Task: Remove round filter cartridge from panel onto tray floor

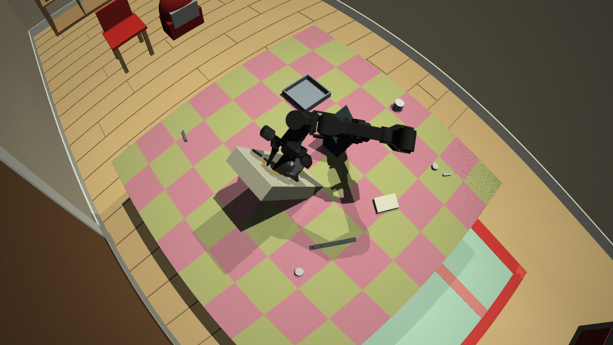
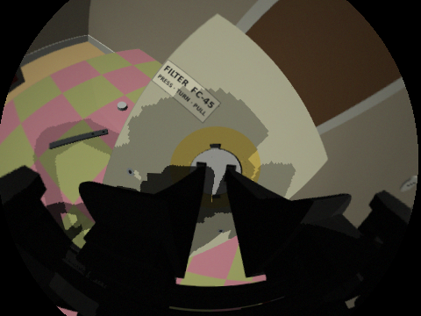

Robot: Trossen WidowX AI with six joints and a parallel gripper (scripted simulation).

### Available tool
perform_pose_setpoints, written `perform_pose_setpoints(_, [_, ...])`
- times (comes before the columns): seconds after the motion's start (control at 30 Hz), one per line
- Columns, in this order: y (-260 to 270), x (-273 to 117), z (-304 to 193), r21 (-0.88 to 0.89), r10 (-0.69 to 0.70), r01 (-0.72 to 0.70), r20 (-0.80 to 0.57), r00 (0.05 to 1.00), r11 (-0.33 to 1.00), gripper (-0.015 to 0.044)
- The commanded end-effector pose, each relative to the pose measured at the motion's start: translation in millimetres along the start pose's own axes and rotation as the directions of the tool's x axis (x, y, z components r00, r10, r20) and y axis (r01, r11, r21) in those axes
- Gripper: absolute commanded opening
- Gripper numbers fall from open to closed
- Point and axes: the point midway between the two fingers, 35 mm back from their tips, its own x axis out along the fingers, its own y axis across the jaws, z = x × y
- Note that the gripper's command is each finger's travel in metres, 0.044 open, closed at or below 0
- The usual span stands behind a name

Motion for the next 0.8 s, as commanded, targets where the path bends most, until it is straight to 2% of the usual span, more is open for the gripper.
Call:
perform_pose_setpoints(0.0, [-1.2,0.5,-0.8,0.003,-0.006,0.006,-0.002,1.000,1.000,0.0094])
perform_pose_setpoints(0.77, [-1.2,9.8,-0.7,0.003,-0.006,0.006,-0.002,1.000,1.000,0.0094])
